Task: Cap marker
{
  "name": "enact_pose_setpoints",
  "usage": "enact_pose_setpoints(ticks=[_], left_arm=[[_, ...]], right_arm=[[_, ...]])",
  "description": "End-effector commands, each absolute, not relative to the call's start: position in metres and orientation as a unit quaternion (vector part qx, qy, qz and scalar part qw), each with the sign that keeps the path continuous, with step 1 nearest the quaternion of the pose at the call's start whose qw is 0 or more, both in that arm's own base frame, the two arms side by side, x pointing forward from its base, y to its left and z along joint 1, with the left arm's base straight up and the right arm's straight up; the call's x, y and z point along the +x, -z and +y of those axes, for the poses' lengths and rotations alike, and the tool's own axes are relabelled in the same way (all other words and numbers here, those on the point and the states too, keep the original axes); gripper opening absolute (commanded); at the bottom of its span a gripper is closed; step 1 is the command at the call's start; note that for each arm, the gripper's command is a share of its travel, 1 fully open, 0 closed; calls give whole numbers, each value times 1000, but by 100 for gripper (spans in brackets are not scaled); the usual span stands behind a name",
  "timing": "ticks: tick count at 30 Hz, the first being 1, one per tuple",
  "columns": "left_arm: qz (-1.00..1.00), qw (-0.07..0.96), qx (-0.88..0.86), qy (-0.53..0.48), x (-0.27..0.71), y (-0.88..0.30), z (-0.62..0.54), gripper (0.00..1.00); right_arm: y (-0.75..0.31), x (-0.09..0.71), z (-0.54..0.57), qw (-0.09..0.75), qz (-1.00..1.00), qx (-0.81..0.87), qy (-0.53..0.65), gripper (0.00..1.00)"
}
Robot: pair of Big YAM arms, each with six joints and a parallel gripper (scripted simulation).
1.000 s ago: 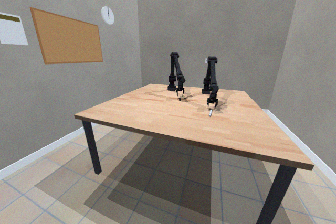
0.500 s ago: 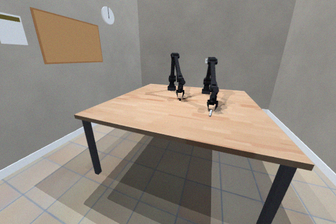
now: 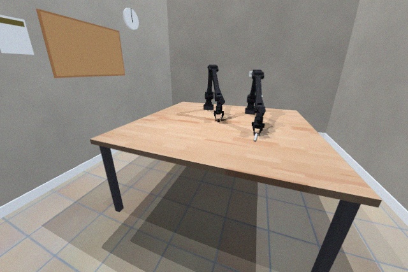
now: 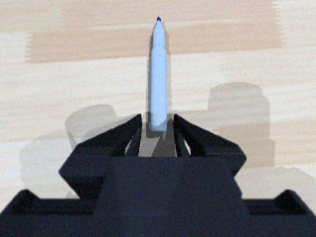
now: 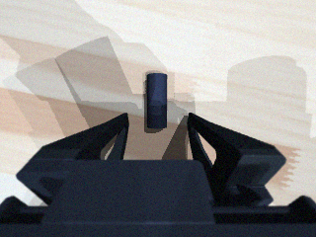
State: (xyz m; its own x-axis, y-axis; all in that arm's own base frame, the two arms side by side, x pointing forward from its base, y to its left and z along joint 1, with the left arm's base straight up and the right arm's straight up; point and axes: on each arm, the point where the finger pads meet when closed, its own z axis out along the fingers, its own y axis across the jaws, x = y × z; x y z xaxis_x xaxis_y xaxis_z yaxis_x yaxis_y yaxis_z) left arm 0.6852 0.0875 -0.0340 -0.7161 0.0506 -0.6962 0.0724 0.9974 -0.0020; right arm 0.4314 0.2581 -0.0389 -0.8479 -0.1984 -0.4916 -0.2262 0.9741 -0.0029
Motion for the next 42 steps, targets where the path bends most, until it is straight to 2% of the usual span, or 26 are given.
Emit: enact_pose_setpoints(ticks=[1, 2, 6, 11, 12, 13, 17, 21, 22, 23, 30, 36, 42], left_arm=[[916, 400, 33, 11, 704, 15, 89, 24], [916, 400, 33, 11, 704, 15, 89, 24], [916, 399, 33, 11, 702, 16, 89, 12], [917, 397, 33, 11, 699, 14, 89, 0], [917, 396, 32, 11, 698, 10, 89, 0], [917, 397, 33, 11, 698, 2, 89, 11], [912, 408, 34, 9, 706, -42, 90, 11], [912, 409, 34, 9, 706, -54, 90, 11], [912, 409, 34, 9, 706, -58, 90, 11], [912, 409, 34, 9, 706, -58, 90, 11], [911, 411, 34, 8, 707, -59, 90, 11], [913, 407, 38, 7, 703, -52, 90, 11], [910, 400, 110, 12, 665, -45, 68, 11]], right_arm=[[32, 454, 272, 271, 955, -110, -37, 64], [32, 454, 272, 271, 955, -110, -37, 64], [35, 445, 266, 264, 958, -111, -33, 31], [34, 445, 266, 268, 957, -110, -35, 16], [35, 444, 265, 267, 957, -110, -35, 13], [35, 444, 265, 267, 957, -110, -35, 10], [35, 442, 263, 264, 958, -111, -33, 0], [22, 445, 265, 267, 957, -110, -35, 0], [10, 448, 268, 272, 955, -109, -37, 11], [3, 449, 268, 274, 955, -109, -38, 12], [-36, 449, 268, 276, 954, -109, -39, 12], [-30, 443, 260, 271, 954, -126, -31, 12], [-31, 414, 239, 263, 934, -240, -32, 12]])
